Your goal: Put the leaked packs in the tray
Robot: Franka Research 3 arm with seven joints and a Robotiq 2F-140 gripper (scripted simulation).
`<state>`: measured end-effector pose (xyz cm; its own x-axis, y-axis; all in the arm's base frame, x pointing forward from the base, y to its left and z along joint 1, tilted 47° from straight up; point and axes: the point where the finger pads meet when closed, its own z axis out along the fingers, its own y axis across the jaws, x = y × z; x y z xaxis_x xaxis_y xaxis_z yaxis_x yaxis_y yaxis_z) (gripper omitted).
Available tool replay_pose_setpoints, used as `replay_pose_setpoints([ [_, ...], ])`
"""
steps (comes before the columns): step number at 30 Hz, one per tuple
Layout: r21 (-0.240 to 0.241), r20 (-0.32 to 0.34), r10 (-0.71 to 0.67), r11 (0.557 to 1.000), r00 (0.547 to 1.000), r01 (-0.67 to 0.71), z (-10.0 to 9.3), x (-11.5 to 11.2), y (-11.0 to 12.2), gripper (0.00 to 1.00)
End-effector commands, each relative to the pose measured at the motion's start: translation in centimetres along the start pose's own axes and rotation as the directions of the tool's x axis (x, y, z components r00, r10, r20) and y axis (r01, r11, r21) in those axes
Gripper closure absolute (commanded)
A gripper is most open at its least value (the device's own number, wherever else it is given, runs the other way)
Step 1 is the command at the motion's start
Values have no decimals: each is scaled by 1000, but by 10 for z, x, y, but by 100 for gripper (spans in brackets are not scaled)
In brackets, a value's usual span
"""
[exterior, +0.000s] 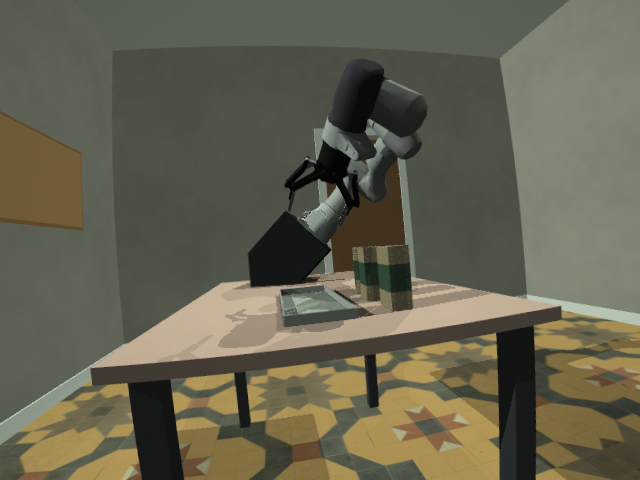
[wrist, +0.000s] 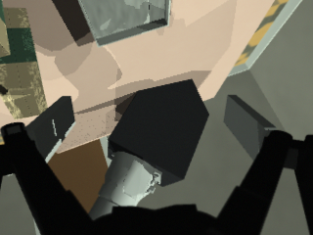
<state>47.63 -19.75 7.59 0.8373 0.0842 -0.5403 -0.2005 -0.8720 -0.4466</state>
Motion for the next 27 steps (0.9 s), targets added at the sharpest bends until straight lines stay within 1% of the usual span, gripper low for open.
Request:
replay_pose_setpoints([
  [1,-22,-16,49,999,999,-49,-7,3,-7,0],
  [17,-22,-16,49,999,999,-49,-7,3,-7,0],
  [18,-73,-48,103,992,993,-107,-25,3,-27,0],
  [27,-73,-48,103,992,993,-107,-25,3,-27,0],
])
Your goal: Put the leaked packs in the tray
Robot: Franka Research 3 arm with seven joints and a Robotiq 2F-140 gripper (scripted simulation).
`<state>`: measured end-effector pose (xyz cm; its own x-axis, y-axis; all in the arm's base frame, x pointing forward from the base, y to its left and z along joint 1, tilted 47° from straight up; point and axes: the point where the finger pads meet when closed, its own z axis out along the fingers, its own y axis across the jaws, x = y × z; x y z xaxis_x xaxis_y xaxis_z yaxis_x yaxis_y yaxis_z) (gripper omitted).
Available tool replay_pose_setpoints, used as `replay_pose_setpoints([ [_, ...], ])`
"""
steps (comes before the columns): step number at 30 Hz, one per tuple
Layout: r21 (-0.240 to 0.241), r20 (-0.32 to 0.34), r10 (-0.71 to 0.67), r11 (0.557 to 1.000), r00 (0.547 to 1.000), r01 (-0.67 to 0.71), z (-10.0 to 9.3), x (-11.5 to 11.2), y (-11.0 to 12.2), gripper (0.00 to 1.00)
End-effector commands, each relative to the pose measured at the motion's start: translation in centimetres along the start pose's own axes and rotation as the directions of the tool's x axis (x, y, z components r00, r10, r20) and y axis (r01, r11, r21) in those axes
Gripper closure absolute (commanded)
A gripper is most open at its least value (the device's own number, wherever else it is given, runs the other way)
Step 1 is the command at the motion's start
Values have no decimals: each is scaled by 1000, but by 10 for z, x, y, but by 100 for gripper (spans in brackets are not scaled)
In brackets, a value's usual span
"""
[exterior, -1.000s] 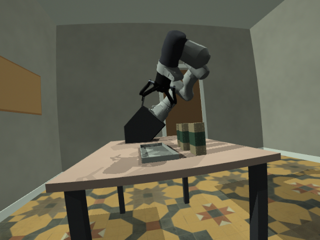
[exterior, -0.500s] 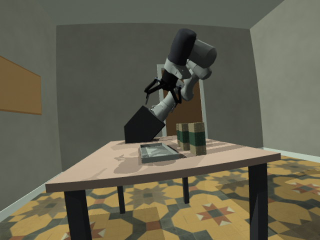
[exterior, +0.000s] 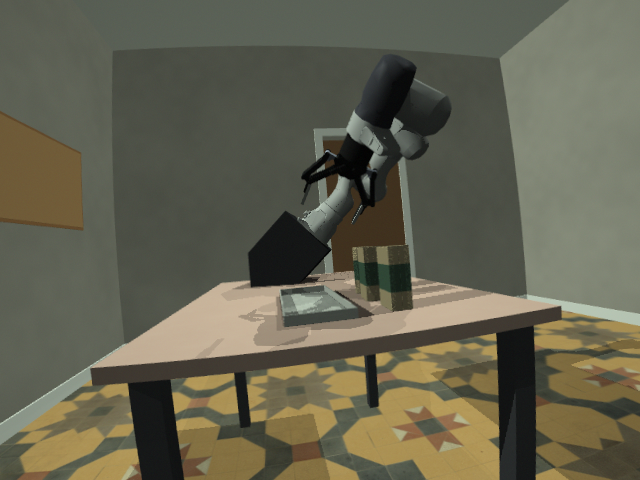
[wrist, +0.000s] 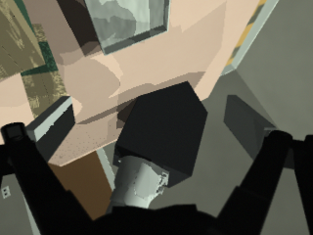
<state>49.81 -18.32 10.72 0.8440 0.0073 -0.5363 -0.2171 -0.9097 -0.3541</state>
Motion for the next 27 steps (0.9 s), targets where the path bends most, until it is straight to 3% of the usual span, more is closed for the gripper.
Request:
replay_pose_setpoints([
  [1,1,-2,40,999,999,-40,2,1,4,0],
  [11,1,-2,40,999,999,-40,2,1,4,0],
  [12,-48,-40,96,994,995,-98,-18,-1,-17,0],
  [27,-48,-40,96,994,995,-98,-18,-1,-17,0],
])
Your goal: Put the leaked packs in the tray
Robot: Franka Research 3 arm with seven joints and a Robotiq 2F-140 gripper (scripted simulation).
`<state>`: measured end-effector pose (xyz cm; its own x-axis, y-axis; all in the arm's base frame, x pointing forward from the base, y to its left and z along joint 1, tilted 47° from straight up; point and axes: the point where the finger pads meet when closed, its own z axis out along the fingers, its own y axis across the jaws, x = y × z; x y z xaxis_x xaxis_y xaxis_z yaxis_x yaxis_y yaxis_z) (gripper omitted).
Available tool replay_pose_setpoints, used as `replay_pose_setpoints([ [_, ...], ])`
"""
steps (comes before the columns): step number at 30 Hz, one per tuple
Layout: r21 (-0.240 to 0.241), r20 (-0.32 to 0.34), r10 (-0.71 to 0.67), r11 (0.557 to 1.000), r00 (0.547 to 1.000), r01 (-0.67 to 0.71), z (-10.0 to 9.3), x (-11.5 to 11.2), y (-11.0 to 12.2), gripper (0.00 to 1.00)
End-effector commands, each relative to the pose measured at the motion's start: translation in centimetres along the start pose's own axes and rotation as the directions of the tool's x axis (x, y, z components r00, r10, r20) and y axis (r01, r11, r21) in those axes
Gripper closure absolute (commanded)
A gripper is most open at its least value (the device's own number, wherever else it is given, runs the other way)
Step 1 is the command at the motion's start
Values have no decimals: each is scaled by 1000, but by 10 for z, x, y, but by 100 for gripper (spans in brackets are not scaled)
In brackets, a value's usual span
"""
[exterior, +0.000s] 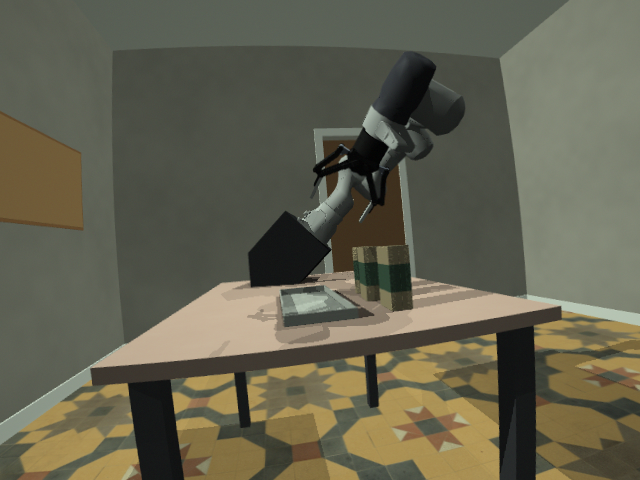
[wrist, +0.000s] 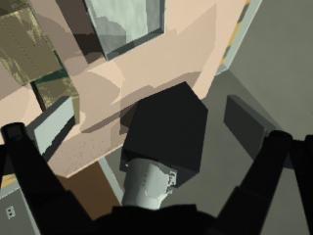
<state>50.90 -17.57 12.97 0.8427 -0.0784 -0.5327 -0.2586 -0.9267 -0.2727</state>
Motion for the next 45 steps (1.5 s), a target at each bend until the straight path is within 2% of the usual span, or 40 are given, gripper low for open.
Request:
replay_pose_setpoints([
  [1,0,-2,20,1000,1000,-20,1,1,0,0],
  [6,0,-2,20,1000,1000,-20,1,1,0,0],
  [7,-44,-46,77,996,996,-79,-20,-3,-21,0],
  [28,-44,-46,77,996,996,-79,-20,-3,-21,0],
  [29,-80,-99,131,987,986,-139,-41,-8,-44,0],
  [45,-80,-99,131,987,986,-139,-41,-8,-44,0],
])
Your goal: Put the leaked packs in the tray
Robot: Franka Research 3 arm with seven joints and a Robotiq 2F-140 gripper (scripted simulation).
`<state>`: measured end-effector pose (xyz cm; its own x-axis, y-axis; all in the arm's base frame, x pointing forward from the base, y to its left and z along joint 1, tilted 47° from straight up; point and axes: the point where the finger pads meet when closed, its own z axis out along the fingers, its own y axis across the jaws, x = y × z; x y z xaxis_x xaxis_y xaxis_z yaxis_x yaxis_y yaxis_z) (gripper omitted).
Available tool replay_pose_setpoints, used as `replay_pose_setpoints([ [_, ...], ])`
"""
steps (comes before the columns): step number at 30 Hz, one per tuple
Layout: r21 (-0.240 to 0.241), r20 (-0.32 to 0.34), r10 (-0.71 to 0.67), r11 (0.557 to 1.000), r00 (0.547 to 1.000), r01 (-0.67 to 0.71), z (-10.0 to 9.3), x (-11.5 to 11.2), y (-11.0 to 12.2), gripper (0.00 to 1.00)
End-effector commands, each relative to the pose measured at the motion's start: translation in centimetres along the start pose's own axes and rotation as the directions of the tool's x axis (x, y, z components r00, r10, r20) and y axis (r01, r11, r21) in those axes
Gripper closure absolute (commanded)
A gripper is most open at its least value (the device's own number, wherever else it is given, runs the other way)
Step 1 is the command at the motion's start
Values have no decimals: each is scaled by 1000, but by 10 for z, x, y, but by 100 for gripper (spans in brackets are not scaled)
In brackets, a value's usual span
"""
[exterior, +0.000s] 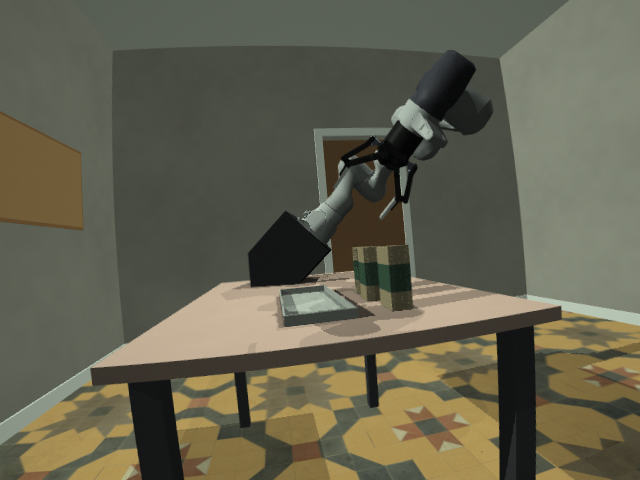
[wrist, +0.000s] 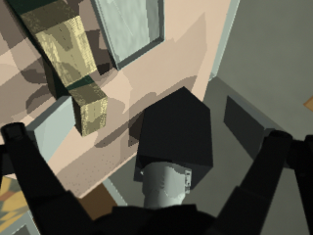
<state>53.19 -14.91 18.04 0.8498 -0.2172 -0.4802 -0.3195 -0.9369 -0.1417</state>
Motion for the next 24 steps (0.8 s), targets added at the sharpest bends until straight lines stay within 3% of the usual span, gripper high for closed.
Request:
replay_pose_setpoints([
  [1,-2,-1,19,1000,1000,-19,1,1,0,0],
  [5,-2,-1,19,1000,1000,-19,1,1,0,0],
  [6,-35,-57,77,996,995,-79,-22,-7,-21,0],
  [24,-35,-57,77,996,995,-79,-22,-7,-21,0],
])
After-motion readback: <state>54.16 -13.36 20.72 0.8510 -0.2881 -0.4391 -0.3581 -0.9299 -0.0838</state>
